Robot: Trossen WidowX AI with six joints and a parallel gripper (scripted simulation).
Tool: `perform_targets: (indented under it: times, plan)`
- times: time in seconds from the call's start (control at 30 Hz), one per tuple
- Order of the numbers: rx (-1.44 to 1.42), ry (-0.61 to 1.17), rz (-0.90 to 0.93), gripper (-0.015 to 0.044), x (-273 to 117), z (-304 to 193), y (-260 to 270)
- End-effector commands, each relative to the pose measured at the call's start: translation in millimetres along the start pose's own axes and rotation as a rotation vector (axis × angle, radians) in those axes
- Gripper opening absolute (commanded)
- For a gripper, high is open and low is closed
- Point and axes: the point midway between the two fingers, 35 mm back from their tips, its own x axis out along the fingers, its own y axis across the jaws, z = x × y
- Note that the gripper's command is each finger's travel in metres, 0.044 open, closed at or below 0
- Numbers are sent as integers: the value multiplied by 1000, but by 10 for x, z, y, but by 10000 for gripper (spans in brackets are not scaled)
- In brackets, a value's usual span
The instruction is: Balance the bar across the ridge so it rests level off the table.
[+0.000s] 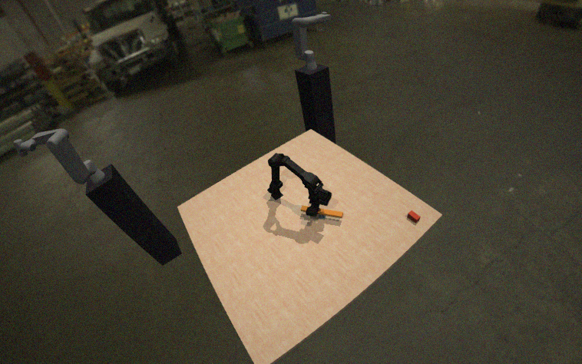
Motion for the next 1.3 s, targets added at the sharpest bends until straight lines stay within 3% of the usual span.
perform_targets:
  times: [0.0,0.73,1.07,1.17,1.27]
  plan:
    - [0,0,0,171,1,0,0]
    - [0,0,0,185,1,0,0]
    - [0,0,0,440,1,0,0]
    - [0,0,0,440,-19,4,-1]
    - [0,0,0,440,-309,41,-13]
